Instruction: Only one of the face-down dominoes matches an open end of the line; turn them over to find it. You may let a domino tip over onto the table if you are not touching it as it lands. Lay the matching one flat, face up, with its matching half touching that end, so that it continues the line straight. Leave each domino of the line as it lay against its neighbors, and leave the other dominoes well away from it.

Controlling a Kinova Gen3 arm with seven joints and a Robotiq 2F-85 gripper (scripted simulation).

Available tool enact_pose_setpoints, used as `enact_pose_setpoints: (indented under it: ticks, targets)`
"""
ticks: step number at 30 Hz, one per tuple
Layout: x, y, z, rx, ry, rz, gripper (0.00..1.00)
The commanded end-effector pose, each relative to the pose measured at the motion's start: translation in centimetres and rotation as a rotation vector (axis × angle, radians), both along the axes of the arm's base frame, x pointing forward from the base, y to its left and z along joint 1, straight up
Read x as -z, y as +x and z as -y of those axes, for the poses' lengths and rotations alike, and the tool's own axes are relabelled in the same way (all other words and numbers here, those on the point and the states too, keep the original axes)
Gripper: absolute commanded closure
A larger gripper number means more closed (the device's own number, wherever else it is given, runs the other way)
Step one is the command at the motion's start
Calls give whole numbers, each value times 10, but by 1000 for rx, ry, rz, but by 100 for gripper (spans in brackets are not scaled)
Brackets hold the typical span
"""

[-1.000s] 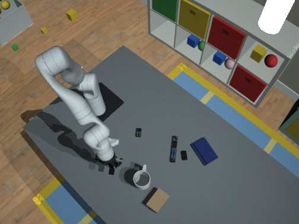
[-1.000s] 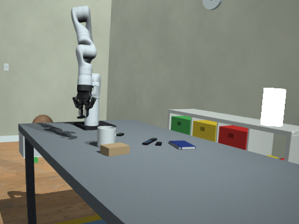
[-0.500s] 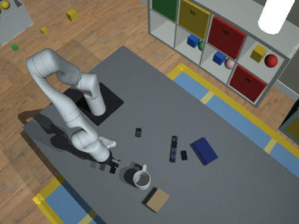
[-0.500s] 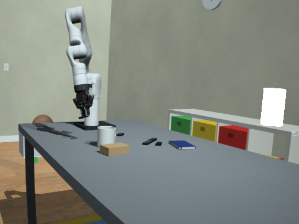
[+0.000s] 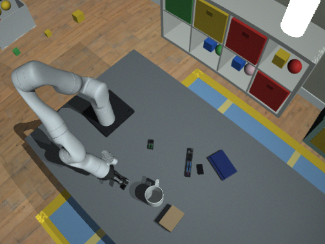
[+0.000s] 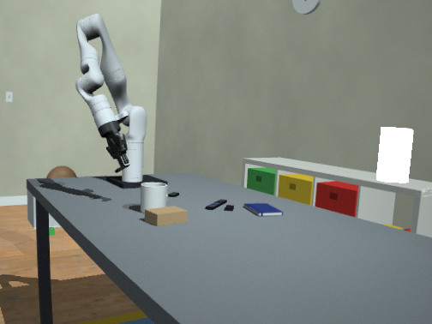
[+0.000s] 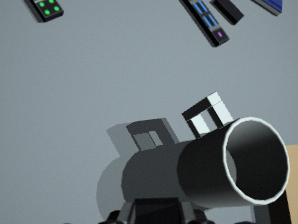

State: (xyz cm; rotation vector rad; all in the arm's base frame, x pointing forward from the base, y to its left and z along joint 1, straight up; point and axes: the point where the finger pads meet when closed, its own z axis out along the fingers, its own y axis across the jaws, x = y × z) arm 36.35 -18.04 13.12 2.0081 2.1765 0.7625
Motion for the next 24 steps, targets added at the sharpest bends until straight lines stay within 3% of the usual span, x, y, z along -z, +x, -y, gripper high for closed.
enact_pose_setpoints:
  ticks: [1,4,6,21,24]
  targets:
    - [7,-10,14,136,119,62,71]
    - [7,-10,15,230,210,104,71]
    - [7,-10,15,230,210,104,71]
    - [6,-11,20,690,652,311,71]
    - [6,-11,20,717,678,323,71]
